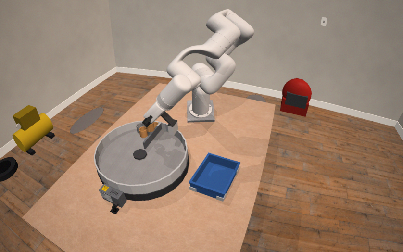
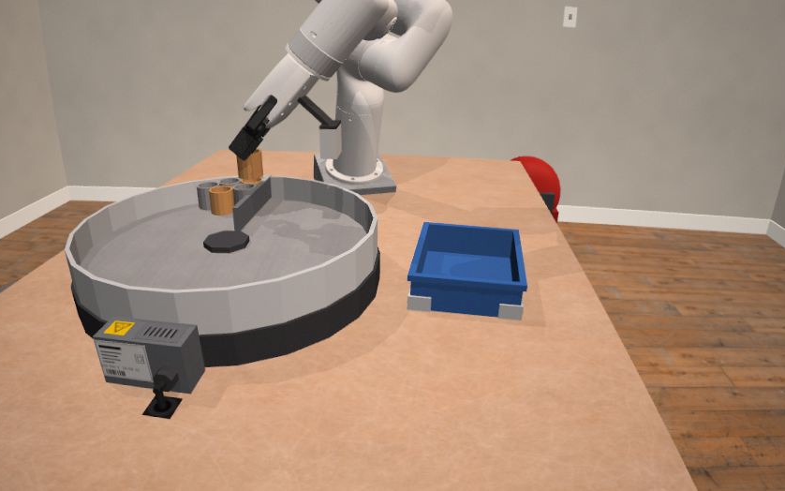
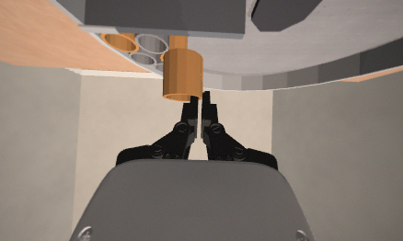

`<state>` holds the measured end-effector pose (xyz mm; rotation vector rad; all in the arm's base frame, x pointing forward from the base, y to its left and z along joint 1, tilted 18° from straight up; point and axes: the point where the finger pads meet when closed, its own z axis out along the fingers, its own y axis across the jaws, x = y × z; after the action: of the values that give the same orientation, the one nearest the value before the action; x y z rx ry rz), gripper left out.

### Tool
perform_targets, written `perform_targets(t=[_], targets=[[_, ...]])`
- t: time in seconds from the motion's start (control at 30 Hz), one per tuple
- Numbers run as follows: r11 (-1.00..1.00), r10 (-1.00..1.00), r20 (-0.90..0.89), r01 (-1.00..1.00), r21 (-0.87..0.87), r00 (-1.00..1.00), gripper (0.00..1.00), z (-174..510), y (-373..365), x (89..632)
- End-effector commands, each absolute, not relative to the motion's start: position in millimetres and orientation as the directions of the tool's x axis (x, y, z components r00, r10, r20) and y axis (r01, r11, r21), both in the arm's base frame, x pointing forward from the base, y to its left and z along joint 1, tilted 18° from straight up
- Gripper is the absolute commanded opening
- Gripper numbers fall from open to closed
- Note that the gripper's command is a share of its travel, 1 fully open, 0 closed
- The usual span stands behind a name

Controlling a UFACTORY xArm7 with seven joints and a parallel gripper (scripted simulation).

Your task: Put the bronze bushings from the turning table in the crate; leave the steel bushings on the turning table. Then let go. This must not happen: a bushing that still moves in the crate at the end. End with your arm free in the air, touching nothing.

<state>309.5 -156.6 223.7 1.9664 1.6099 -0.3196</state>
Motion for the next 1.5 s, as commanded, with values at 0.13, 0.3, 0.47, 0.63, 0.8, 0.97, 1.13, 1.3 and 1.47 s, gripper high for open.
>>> perform_targets(t=[0.13,0.3,0.47,0.63,0.8,0.97,1.13,1.3,1.47], targets=[[-0.112,0.817,-0.521,0.954,0.279,0.248,0.00,238,-90,330],[-0.112,0.817,-0.521,0.954,0.279,0.248,0.00,244,-57,340],[-0.112,0.817,-0.521,0.954,0.279,0.248,0.00,251,-19,351],[-0.112,0.817,-0.521,0.954,0.279,0.248,0.00,259,20,363],[-0.112,0.817,-0.521,0.954,0.279,0.248,0.00,264,46,371],[-0.112,0.817,-0.521,0.954,0.279,0.248,0.00,271,87,383],[-0.112,0.817,-0.521,0.954,0.279,0.248,0.00,278,124,394],[-0.112,0.817,-0.521,0.954,0.279,0.248,0.00,282,145,400],[-0.112,0.817,-0.521,0.954,0.279,0.248,0.00,285,157,404]])
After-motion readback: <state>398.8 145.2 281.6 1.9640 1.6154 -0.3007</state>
